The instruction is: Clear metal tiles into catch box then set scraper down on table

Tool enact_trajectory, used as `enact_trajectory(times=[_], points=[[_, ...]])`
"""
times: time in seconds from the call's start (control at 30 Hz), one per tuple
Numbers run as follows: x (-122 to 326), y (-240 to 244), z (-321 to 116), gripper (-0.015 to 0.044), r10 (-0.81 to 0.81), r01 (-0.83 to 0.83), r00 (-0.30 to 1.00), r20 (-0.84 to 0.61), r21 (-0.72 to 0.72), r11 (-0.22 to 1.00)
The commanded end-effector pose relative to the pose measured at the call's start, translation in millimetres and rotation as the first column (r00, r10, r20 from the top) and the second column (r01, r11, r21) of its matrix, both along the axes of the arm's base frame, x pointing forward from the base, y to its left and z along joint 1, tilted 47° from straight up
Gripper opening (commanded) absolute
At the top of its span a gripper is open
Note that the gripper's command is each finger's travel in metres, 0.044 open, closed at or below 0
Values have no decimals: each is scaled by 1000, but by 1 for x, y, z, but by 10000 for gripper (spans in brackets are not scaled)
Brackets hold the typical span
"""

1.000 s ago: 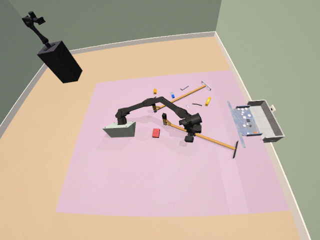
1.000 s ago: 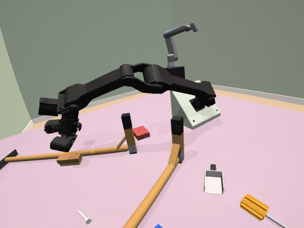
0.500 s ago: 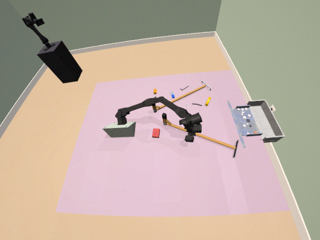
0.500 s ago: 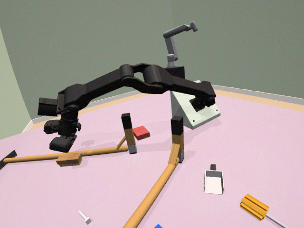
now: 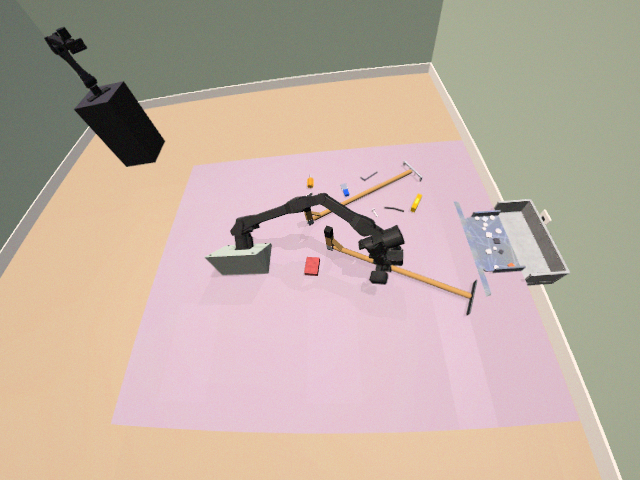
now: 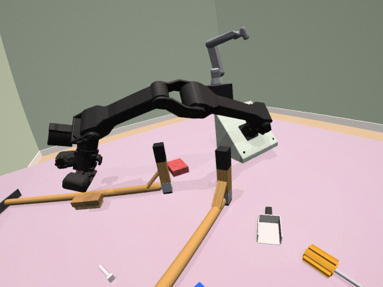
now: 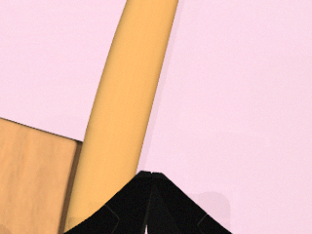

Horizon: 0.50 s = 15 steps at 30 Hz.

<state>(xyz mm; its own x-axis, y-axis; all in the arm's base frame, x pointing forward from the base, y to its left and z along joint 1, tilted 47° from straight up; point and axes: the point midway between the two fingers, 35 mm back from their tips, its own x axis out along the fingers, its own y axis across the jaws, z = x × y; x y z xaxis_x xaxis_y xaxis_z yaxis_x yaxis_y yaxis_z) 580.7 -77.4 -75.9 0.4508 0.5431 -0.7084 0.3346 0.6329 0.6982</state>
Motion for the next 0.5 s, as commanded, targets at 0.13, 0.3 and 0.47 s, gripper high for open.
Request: enact_trajectory(times=[0.13, 0.3, 0.47], points=[[0, -10, 9, 0, 5, -5, 1000, 17, -7, 1000], [0, -23, 20, 0, 10, -10, 999, 38, -15, 1000], [-3, -23, 19, 0, 20, -20, 999, 34, -14, 1000]])
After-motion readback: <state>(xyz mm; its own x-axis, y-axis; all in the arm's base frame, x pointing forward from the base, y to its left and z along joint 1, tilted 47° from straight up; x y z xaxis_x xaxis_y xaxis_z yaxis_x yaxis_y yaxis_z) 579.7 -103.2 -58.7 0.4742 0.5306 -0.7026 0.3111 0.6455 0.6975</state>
